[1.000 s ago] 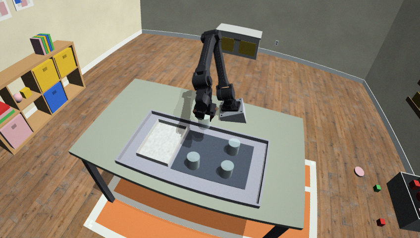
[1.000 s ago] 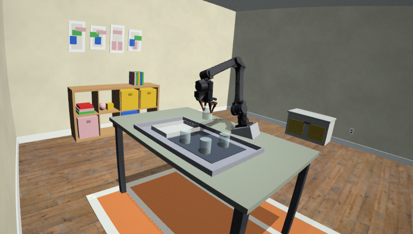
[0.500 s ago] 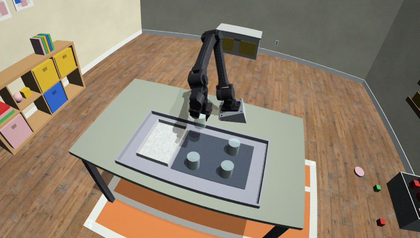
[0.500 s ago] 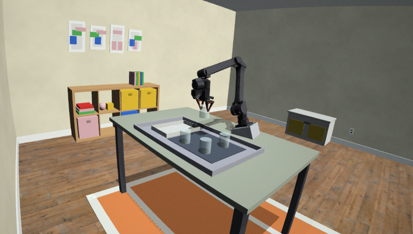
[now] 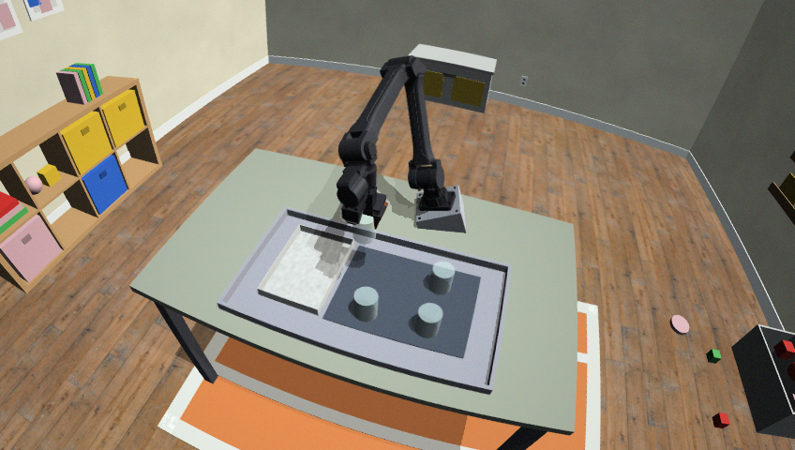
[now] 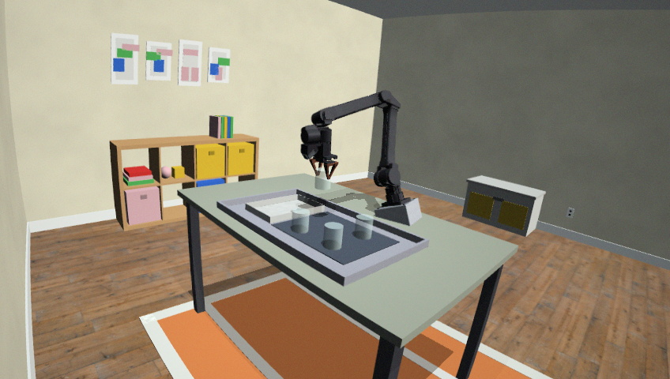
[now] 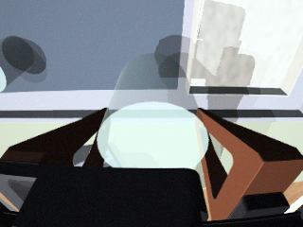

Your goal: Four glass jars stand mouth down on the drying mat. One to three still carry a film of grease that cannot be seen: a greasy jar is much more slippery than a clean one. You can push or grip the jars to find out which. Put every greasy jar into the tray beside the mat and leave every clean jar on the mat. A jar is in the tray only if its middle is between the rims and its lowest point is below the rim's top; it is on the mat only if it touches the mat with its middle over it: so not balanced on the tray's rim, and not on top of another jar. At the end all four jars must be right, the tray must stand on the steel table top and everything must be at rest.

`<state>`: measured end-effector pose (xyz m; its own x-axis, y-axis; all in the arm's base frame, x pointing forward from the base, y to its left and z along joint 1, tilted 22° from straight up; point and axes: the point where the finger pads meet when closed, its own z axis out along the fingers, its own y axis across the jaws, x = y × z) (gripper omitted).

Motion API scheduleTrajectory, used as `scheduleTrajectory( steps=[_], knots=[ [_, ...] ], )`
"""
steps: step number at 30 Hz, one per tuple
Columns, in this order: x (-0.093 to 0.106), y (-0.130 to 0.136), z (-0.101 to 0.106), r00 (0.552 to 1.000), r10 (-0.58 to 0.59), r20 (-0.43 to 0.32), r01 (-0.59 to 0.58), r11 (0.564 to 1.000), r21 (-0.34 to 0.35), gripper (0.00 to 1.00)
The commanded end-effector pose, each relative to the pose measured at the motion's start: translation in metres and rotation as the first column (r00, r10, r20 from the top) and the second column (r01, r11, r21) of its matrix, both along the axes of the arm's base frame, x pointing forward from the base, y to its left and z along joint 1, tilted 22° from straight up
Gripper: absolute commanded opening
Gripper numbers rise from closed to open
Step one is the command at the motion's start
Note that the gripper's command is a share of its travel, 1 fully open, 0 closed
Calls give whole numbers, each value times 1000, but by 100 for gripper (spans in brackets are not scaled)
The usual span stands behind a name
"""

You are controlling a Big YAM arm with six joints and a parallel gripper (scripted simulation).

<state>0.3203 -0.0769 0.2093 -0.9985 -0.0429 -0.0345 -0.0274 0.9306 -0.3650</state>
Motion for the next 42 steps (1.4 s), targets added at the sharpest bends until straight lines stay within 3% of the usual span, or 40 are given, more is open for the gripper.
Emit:
scheduleTrajectory(
  steps=[1, 42],
  knots=[
    [23, -10, 25, 998, 28, 49, -28, 1000, 0, 0],
    [68, -107, 68, 998, 28, 49, -28, 1000, 0, 0]
  ],
)
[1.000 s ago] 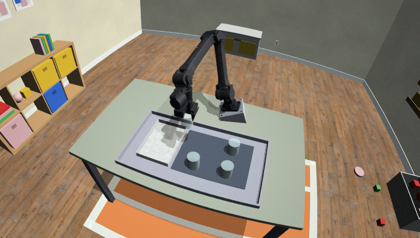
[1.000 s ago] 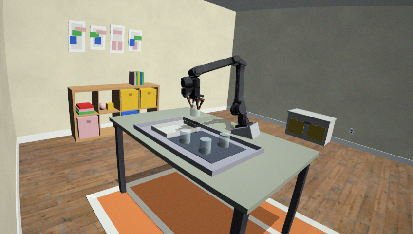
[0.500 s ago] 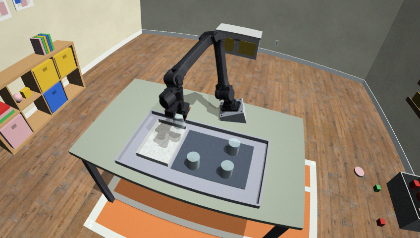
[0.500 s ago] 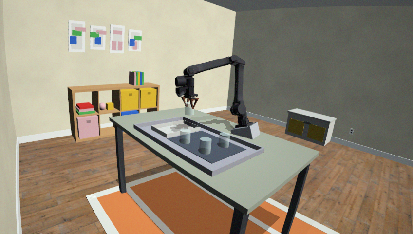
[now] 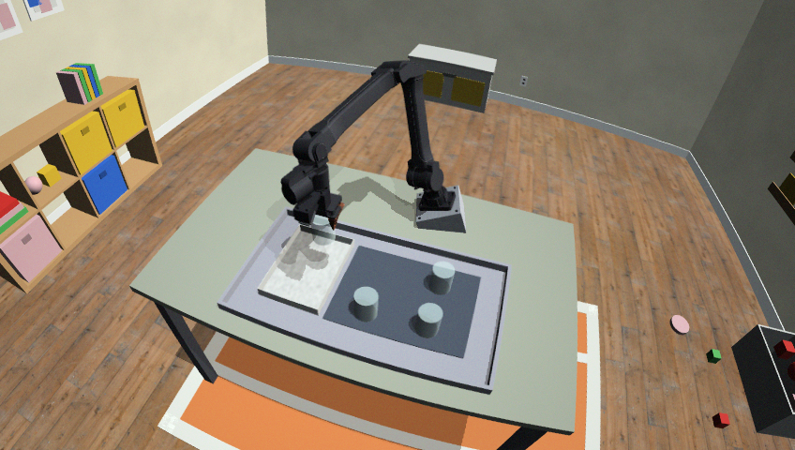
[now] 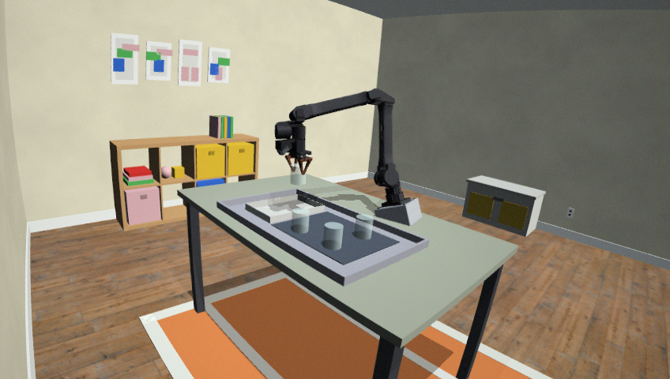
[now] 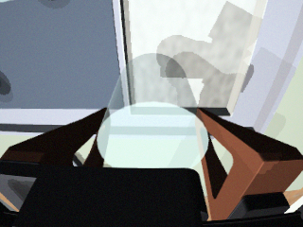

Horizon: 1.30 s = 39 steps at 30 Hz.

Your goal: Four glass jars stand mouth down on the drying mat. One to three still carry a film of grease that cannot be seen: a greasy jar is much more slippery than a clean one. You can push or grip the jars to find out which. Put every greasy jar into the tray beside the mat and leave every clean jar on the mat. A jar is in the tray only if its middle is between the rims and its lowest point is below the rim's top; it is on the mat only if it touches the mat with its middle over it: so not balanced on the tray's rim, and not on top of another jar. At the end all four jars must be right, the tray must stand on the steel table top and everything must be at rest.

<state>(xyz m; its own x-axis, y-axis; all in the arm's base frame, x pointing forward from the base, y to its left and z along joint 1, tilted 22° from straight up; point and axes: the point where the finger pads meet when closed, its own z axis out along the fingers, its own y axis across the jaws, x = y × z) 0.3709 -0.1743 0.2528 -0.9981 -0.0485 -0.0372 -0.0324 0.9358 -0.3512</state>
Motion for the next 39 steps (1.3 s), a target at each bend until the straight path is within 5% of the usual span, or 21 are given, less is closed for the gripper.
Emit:
scheduleTrajectory(
  steps=[1, 12, 26, 39],
  knots=[
    [19, -12, 26, 999, 22, 47, -22, 1000, -14, 0],
    [33, -43, 39, 999, 22, 47, -22, 1000, -14, 0],
    [33, -47, 43, 999, 22, 47, -22, 1000, -14, 0],
    [36, -57, 16, 999, 22, 47, -22, 1000, -14, 0]
  ],
)
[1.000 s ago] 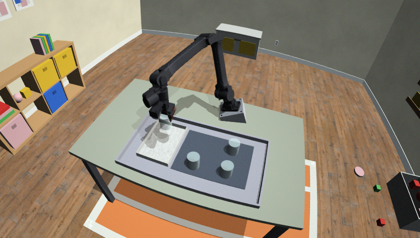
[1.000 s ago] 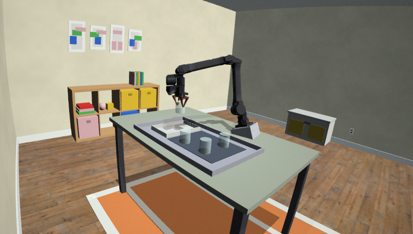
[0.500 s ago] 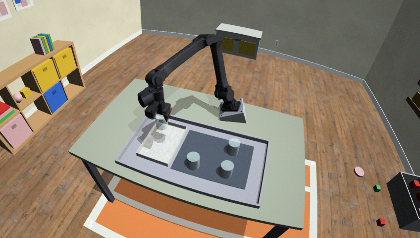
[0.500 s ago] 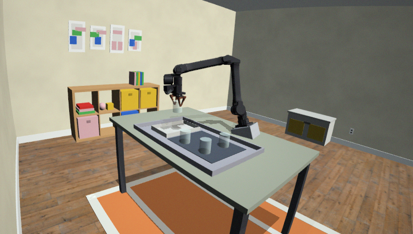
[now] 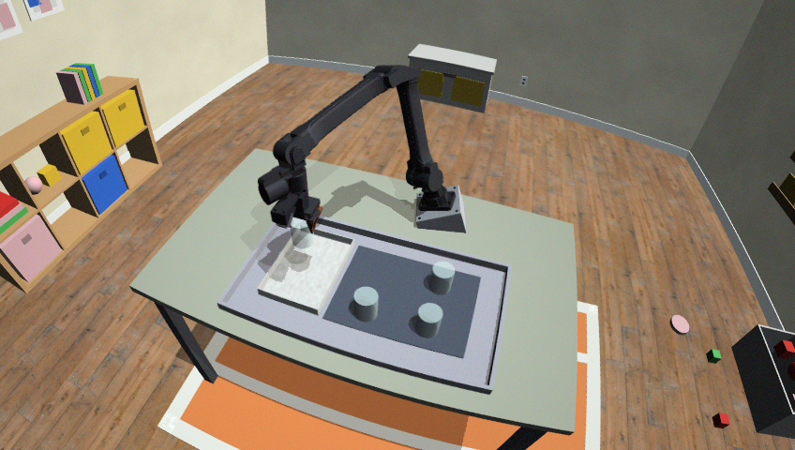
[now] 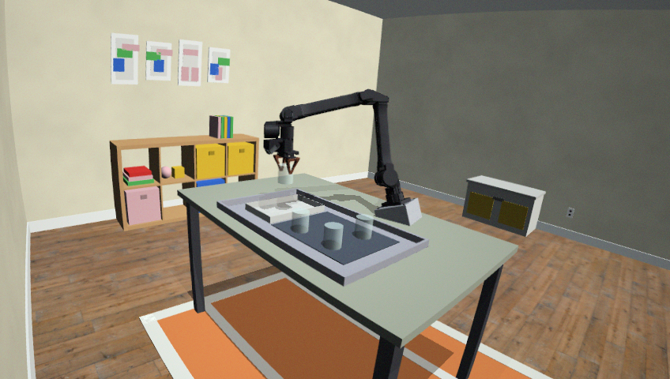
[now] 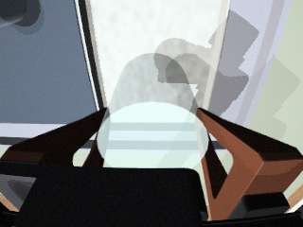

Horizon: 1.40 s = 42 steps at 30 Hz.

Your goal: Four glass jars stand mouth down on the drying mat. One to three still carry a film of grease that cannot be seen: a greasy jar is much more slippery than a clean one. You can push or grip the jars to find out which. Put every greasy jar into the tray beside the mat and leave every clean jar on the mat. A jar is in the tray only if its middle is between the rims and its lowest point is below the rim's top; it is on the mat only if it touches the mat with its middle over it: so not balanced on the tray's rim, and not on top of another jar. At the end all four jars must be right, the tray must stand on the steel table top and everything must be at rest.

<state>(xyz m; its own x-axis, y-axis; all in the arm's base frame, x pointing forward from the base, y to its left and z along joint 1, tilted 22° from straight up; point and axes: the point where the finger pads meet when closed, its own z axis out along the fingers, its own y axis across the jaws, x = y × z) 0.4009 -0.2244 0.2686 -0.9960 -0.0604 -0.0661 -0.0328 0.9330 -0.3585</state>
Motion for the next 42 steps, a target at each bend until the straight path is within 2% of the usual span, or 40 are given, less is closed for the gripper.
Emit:
scheduleTrajectory(
  steps=[1, 35, 42],
  knots=[
    [7, -8, -2, 1000, 10, 18, -10, 1000, -7, 0],
    [15, -36, -76, 1000, 10, 18, -10, 1000, -7, 0],
    [15, -36, -76, 1000, 10, 18, -10, 1000, -7, 0]
  ],
)
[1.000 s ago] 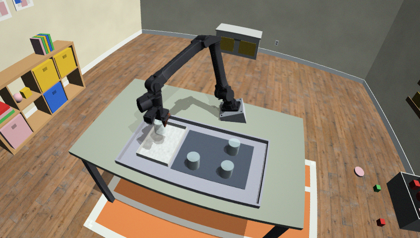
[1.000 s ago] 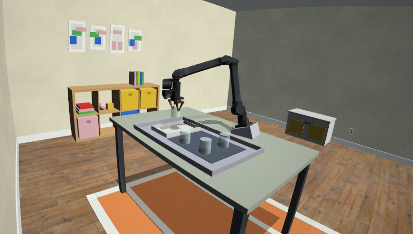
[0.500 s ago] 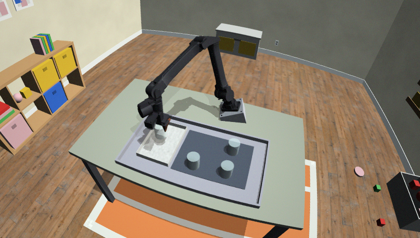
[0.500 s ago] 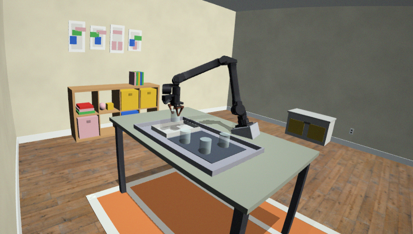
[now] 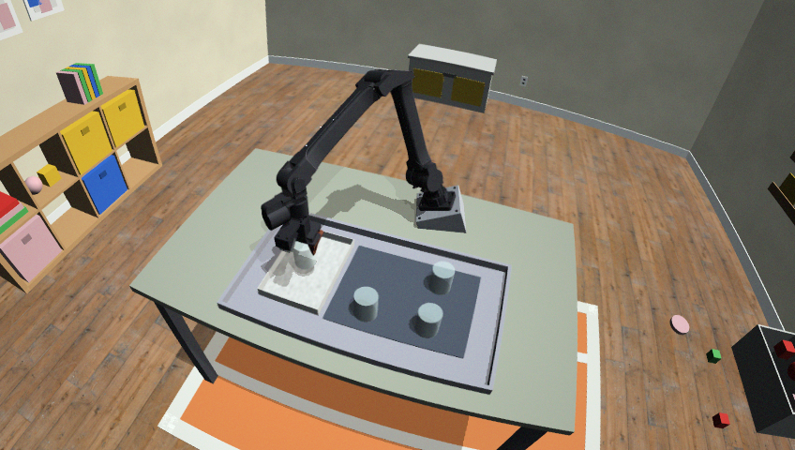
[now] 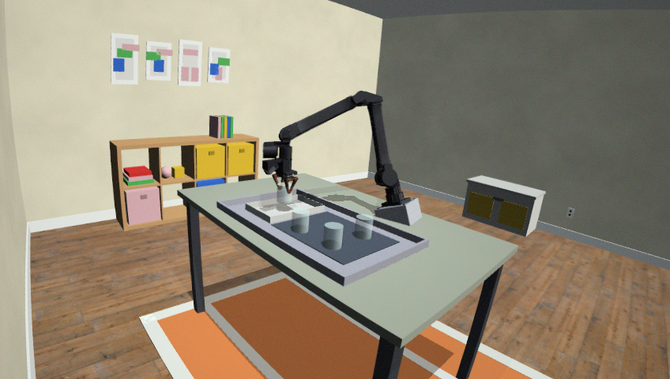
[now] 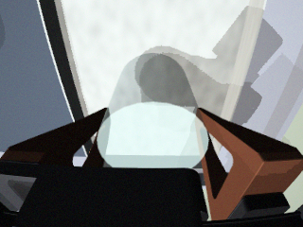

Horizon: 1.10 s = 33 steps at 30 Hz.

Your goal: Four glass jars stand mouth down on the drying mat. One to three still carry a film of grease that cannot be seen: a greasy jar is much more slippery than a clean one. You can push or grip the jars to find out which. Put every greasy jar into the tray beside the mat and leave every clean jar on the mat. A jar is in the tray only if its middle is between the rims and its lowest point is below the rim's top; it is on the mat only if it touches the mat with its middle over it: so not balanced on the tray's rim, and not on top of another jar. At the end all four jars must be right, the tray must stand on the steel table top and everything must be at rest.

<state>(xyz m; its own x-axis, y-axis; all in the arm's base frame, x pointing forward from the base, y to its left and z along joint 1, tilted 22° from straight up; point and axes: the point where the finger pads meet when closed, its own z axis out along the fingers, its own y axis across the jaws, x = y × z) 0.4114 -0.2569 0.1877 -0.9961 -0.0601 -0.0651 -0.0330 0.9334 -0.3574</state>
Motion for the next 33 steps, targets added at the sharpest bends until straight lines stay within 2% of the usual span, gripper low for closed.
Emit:
scheduleTrajectory(
  steps=[1, 3, 4, 11, 33],
  knots=[
    [4, -4, 5, 1000, 11, 19, -10, 1000, -8, 0],
    [4, -4, 5, 1000, 11, 19, -10, 1000, -8, 0],
    [0, -5, -4, 1000, 11, 19, -10, 1000, -8, 0],
    [0, -5, -4, 1000, 11, 19, -10, 1000, -8, 0],
    [3, -14, -27, 1000, 11, 19, -10, 1000, -8, 0]
  ],
)
